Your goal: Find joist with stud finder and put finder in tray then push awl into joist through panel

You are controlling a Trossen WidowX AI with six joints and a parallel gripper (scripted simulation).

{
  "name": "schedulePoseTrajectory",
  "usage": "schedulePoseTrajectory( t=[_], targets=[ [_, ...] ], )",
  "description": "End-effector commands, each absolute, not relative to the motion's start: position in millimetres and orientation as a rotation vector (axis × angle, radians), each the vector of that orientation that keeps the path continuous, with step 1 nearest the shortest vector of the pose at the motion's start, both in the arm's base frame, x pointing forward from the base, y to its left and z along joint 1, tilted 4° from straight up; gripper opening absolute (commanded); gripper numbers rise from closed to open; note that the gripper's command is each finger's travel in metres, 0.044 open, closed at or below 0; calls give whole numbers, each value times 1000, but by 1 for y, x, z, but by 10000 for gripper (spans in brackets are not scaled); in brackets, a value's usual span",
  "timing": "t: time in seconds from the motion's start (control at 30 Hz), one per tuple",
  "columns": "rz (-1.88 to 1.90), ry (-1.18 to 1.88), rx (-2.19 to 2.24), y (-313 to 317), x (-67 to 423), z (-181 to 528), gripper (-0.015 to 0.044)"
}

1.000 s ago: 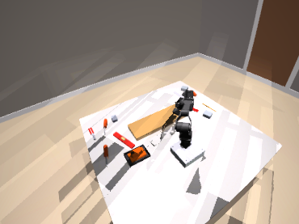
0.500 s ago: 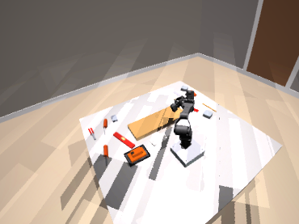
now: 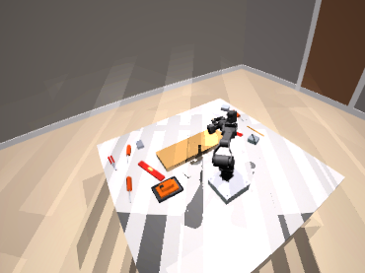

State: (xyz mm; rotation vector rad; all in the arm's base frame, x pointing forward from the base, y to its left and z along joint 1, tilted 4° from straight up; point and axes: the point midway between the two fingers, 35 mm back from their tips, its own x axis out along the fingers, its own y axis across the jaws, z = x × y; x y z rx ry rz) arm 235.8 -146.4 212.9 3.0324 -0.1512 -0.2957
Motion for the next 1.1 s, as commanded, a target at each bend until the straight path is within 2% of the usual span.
schedulePoseTrajectory(
  t=[0.0, 1.07],
  targets=[
    [-300, -127, 2913, -146, 241, 213, 0],
    [-263, 101, 1744, -115, 294, 208, 0]
  ],
)
